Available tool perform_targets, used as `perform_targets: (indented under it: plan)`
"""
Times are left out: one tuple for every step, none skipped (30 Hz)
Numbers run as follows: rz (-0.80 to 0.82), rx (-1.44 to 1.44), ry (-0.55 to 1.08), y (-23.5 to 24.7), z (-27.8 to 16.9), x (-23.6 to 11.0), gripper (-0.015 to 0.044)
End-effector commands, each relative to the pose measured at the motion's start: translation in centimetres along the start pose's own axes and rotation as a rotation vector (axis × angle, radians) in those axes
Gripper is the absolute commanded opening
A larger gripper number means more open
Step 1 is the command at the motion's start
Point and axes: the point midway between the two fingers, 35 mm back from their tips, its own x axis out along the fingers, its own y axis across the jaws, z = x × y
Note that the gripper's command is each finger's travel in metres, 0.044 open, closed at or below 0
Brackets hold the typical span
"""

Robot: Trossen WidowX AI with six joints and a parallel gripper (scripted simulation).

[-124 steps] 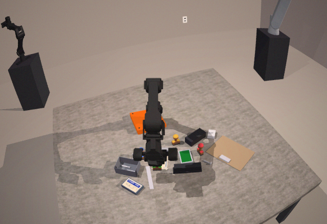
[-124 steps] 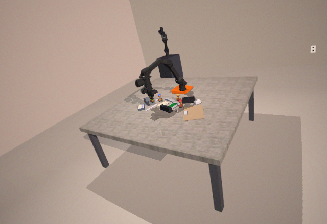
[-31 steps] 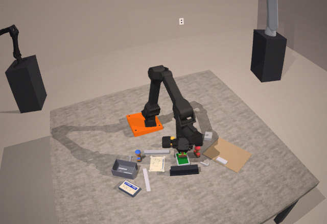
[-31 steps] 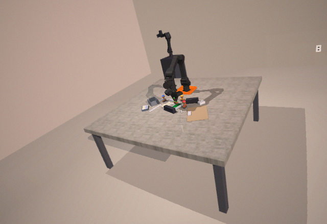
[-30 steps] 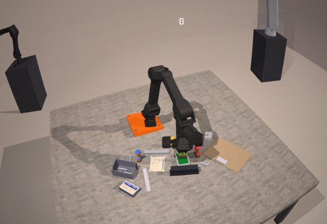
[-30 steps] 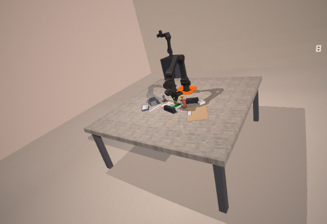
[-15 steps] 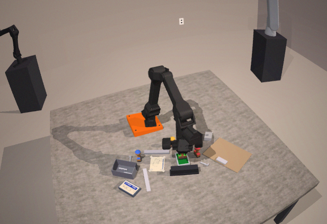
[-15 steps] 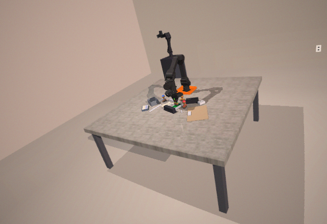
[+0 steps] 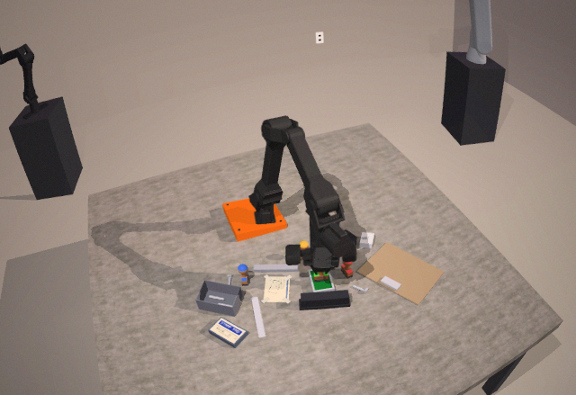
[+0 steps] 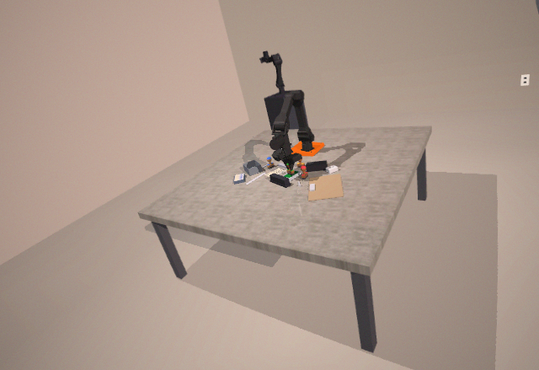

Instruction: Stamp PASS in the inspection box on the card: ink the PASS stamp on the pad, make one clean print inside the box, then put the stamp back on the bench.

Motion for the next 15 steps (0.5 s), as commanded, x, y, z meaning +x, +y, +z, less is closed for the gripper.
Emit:
perform_targets:
  plan:
    - [0.002, 0.000, 0.002, 0.04, -0.03, 0.16, 0.0000]
    - [0.002, 0.000, 0.002, 0.04, -0.03, 0.16, 0.0000]
    - [0.002, 0.000, 0.002, 0.04, -0.03, 0.18, 0.0000]
    - [0.002, 0.000, 0.002, 0.04, -0.03, 0.21, 0.0000]
    - [0.002, 0.000, 0.002, 0.04, -0.03, 0.24, 0.0000]
    - [0.002, 0.000, 0.002, 0.04, -0.03, 0.26, 0.0000]
    - [0.002, 0.000, 0.002, 0.04, -0.03, 0.26, 0.0000]
    - [0.002, 0.000, 0.002, 0.03, -0.03, 0.28, 0.0000]
    - [0.002, 0.000, 0.002, 0.03, -0.03, 0.31, 0.0000]
    - [0.002, 0.000, 0.002, 0.03, -0.03, 0.34, 0.0000]
    - [0.002, 0.000, 0.002, 0.03, -0.03, 0.36, 0.0000]
    - [0.002, 0.000, 0.002, 0.03, -0.03, 0.36, 0.0000]
    - [0.002, 0.000, 0.002, 0.03, -0.03, 0.38, 0.0000]
    - [0.002, 0.000, 0.002, 0.03, -0.03, 0.41, 0.0000]
    - [0.002, 0.000, 0.002, 0.03, -0.03, 0.44, 0.0000]
